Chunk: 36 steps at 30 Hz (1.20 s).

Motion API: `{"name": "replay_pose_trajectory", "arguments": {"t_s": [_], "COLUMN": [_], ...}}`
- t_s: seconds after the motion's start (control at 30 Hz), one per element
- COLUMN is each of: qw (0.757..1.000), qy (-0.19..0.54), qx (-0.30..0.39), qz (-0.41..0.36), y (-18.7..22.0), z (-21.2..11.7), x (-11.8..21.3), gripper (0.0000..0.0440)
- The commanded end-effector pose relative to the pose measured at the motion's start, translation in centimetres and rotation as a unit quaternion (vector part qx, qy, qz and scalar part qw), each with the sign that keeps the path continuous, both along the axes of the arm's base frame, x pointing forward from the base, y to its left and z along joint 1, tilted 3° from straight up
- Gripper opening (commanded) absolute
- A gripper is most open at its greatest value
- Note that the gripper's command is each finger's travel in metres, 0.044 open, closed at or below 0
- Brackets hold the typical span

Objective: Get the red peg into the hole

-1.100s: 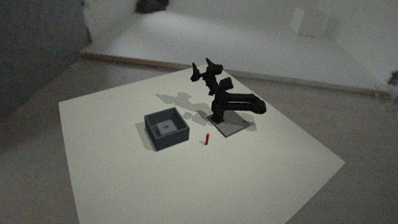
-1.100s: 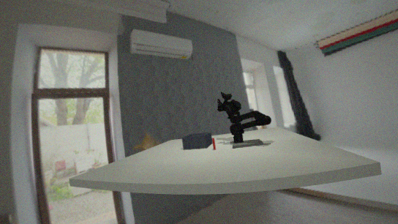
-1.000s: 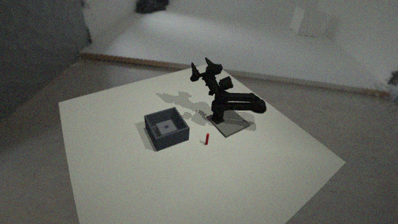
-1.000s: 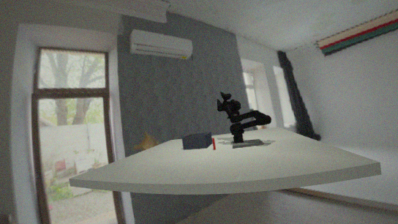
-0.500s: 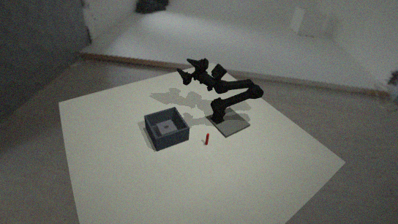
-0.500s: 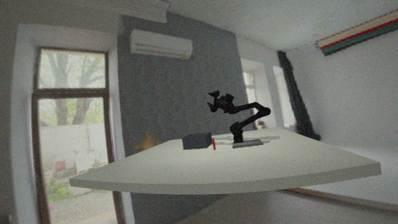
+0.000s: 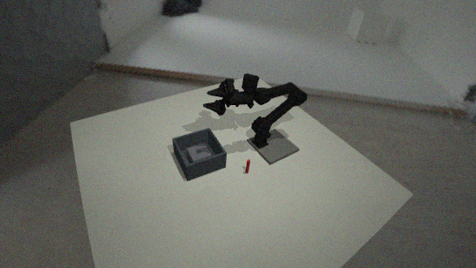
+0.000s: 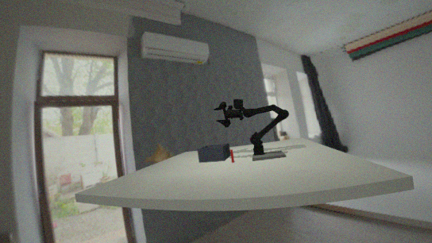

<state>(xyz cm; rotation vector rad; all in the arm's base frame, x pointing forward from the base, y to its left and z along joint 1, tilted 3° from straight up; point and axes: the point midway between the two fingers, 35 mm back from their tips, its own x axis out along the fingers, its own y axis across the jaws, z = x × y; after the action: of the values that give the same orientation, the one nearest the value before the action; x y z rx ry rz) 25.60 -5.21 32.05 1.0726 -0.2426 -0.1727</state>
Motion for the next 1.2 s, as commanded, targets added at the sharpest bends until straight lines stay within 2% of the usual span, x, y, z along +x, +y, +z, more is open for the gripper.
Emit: {"name": "replay_pose_trajectory", "arguments": {"t_s": [0.0, 0.27, 0.57, 0.87, 1.17], "qw": [0.998, 0.980, 0.937, 0.872, 0.786], "qy": [0.056, 0.186, 0.327, 0.461, 0.588], "qx": [0.002, 0.004, -0.003, -0.011, -0.014], "qz": [0.020, 0.069, 0.120, 0.162, 0.190], "y": [1.2, 4.2, 7.6, 10.7, 13.7], "z": [-1.4, -5.1, -9.3, -13.1, -16.1], "x": [1.0, 2.2, 1.6, -0.8, -4.6], "gripper": [0.0440, 0.0440, 0.0440, 0.0440, 0.0440]}}
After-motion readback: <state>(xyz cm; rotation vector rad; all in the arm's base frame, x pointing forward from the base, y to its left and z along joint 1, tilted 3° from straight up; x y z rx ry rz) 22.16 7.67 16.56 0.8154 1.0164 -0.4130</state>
